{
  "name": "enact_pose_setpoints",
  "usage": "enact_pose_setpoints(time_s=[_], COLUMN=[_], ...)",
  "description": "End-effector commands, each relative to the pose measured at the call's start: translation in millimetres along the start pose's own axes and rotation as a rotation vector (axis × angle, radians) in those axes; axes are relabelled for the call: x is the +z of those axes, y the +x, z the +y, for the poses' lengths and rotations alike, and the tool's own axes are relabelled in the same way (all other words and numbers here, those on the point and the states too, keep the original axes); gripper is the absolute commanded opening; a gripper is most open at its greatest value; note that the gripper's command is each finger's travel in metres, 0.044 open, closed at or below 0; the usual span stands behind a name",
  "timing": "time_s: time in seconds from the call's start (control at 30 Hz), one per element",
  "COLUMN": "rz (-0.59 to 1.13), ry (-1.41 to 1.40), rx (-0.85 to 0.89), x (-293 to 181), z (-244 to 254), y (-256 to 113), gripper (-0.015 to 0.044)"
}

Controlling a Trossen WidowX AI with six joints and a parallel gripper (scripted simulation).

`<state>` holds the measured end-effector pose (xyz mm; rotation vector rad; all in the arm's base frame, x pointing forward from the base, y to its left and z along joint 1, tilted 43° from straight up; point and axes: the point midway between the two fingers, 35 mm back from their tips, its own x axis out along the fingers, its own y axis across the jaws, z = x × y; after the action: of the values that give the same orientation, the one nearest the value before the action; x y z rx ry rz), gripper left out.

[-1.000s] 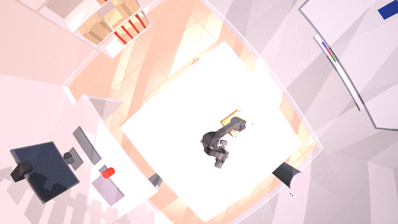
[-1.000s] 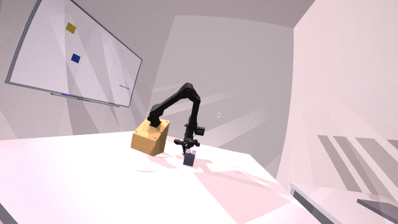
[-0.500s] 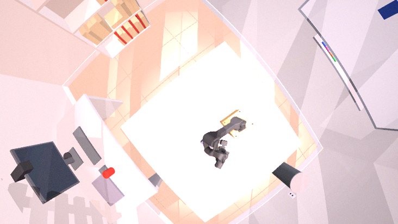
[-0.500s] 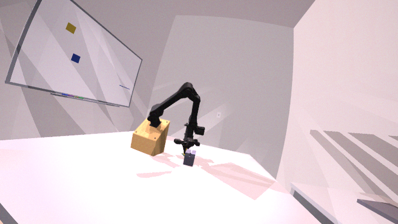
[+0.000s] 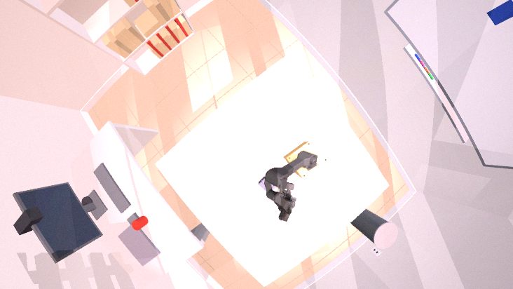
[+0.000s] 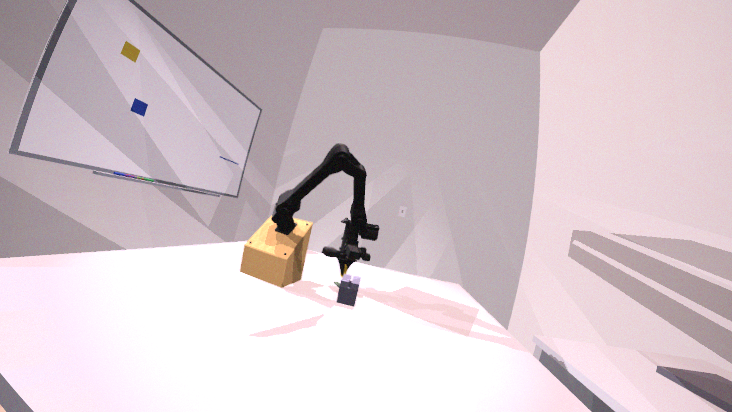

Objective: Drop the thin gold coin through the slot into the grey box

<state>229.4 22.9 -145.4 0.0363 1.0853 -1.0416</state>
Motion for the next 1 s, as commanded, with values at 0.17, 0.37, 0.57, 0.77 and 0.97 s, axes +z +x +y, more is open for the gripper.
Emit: enact_pose_setpoints(time_s=[0.17, 0.37, 0.57, 0.77, 0.97], rz=[0.004, 0.003, 0.002, 0.002, 0.001], ry=[0.005, 0.005, 0.006, 0.057, 0.262], rx=[0.004, 0.004, 0.002, 0.001, 0.001], x=[0, -1, -2, -1, 4], z=[2, 1, -1, -2, -4], y=[-24, -39, -55, -59, -59], gripper=[0.0, 0.0, 0.0, 0.0, 0.0])
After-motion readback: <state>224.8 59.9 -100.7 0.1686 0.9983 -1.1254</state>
